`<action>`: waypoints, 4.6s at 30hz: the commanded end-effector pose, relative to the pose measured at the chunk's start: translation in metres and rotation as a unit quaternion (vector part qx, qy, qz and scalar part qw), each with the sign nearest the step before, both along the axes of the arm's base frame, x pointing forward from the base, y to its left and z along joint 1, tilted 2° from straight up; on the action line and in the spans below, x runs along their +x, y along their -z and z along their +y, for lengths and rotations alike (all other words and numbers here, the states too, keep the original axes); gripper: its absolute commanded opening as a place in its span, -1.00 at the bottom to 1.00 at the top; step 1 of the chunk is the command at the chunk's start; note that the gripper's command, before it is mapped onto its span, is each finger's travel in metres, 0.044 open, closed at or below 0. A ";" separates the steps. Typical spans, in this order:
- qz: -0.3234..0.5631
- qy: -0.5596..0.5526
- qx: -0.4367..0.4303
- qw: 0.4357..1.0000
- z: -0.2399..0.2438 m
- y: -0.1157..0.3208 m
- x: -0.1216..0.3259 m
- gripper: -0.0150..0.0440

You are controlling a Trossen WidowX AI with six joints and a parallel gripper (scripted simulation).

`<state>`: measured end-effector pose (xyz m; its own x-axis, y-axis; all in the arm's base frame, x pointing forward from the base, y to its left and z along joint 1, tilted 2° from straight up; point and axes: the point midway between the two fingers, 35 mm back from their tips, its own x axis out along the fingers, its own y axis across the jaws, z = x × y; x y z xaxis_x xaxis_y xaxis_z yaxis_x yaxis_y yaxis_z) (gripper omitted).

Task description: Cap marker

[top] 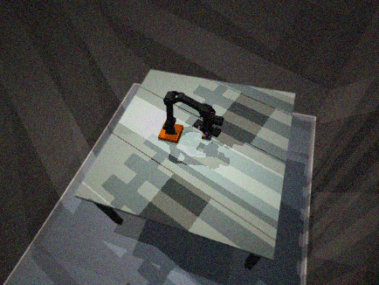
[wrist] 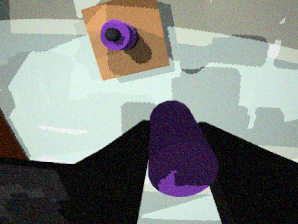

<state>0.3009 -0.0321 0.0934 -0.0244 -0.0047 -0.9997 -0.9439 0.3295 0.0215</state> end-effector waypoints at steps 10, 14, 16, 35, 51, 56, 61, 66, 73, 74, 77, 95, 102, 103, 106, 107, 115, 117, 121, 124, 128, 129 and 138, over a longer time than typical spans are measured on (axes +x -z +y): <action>-0.003 0.001 0.006 1.000 0.044 -0.019 -0.011 -0.49; -0.003 0.001 0.007 1.000 0.056 -0.024 -0.016 -0.49; -0.003 0.001 0.007 1.000 0.058 -0.025 -0.016 -0.49; -0.003 0.001 0.007 1.000 0.058 -0.003 -0.016 -0.49; -0.003 0.001 0.007 1.000 0.058 0.023 -0.017 -0.49; -0.003 0.001 0.007 1.000 0.058 0.031 -0.018 -0.49; -0.003 0.001 0.007 1.000 0.059 0.038 -0.019 -0.49; -0.003 0.001 0.007 1.000 0.060 0.045 -0.019 -0.49; -0.003 0.001 0.008 1.000 0.061 0.052 -0.018 -0.49; -0.003 0.001 0.008 1.000 0.061 0.053 -0.018 -0.49; -0.003 0.001 0.008 1.000 0.062 0.057 -0.018 -0.49; -0.003 0.001 0.008 1.000 0.066 0.070 -0.019 -0.49; -0.003 0.001 0.008 1.000 0.066 0.070 -0.019 -0.49; -0.003 0.001 0.008 1.000 0.066 0.070 -0.019 -0.49; -0.003 0.001 0.008 1.000 0.066 0.070 -0.019 -0.49; -0.003 0.001 0.008 1.000 0.066 0.070 -0.019 -0.49; -0.003 0.001 0.008 1.000 0.066 0.071 -0.019 -0.49; -0.003 0.001 0.008 1.000 0.066 0.071 -0.019 -0.49; -0.003 0.001 0.008 1.000 0.066 0.071 -0.019 -0.49; -0.003 0.001 0.008 1.000 0.066 0.071 -0.019 -0.49; -0.003 0.001 0.008 1.000 0.066 0.071 -0.019 -0.49; -0.003 0.001 0.008 1.000 0.066 0.071 -0.019 -0.49; -0.003 0.001 0.008 1.000 0.066 0.071 -0.019 -0.49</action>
